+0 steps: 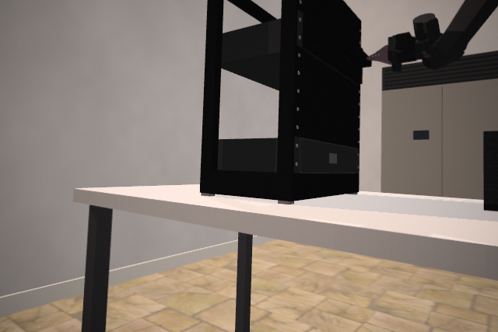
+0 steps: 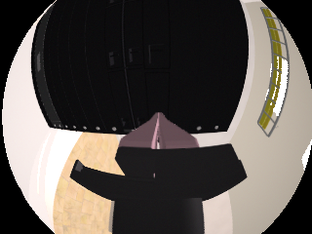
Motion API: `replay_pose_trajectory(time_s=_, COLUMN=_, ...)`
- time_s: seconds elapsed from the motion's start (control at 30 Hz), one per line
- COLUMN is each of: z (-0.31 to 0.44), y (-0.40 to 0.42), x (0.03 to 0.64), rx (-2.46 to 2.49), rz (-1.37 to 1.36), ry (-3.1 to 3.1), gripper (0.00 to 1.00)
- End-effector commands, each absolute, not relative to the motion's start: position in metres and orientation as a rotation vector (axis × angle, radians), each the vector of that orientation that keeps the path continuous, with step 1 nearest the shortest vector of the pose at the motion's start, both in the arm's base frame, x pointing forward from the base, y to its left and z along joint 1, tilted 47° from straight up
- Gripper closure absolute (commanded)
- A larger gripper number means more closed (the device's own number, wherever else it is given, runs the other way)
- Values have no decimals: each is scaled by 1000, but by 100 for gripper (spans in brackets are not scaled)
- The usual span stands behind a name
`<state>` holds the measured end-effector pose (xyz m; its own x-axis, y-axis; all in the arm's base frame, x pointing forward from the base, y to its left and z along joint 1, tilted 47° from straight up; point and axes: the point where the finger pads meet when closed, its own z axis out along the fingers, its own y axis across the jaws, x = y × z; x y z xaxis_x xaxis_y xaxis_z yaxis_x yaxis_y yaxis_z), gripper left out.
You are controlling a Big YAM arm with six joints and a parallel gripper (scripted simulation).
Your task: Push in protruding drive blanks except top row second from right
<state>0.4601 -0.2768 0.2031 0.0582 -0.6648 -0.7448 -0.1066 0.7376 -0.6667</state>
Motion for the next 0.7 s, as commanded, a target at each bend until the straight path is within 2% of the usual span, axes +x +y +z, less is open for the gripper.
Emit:
replay_pose_trajectory(time_s=0.0, z=230, y=-285, x=493, rx=-699, rz=-495, ry=1422, gripper=100)
replay_pose_trajectory(time_s=0.67, z=231, y=-279, x=516, rx=-695, rz=-490, ry=1423, gripper=100)
